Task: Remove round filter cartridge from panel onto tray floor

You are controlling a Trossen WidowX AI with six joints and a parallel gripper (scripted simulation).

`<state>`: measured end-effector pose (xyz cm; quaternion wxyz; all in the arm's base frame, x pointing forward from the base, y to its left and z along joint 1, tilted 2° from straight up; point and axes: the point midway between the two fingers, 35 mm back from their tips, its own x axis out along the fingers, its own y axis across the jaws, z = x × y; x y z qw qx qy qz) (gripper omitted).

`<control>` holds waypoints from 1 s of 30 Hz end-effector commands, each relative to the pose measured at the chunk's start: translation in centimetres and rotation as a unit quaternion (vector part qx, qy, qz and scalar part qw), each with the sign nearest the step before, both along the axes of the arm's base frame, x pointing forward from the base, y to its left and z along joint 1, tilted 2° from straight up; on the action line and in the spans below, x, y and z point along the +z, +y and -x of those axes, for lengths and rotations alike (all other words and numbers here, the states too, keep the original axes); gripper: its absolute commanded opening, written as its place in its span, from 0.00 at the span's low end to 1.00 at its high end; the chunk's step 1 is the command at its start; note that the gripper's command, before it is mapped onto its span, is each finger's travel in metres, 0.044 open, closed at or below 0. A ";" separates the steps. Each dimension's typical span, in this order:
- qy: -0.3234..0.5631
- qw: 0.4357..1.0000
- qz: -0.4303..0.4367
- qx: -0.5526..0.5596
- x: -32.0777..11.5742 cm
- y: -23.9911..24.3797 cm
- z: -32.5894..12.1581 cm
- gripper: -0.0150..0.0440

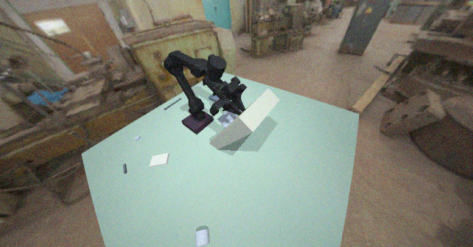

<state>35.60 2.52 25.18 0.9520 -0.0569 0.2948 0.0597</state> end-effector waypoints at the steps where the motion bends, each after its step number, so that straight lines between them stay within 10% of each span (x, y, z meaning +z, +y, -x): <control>1: 0.002 1.000 0.001 0.000 -0.6 0.0 -0.8 0.25; 30: 0.004 1.000 0.001 0.000 4.0 -0.6 5.6 0.25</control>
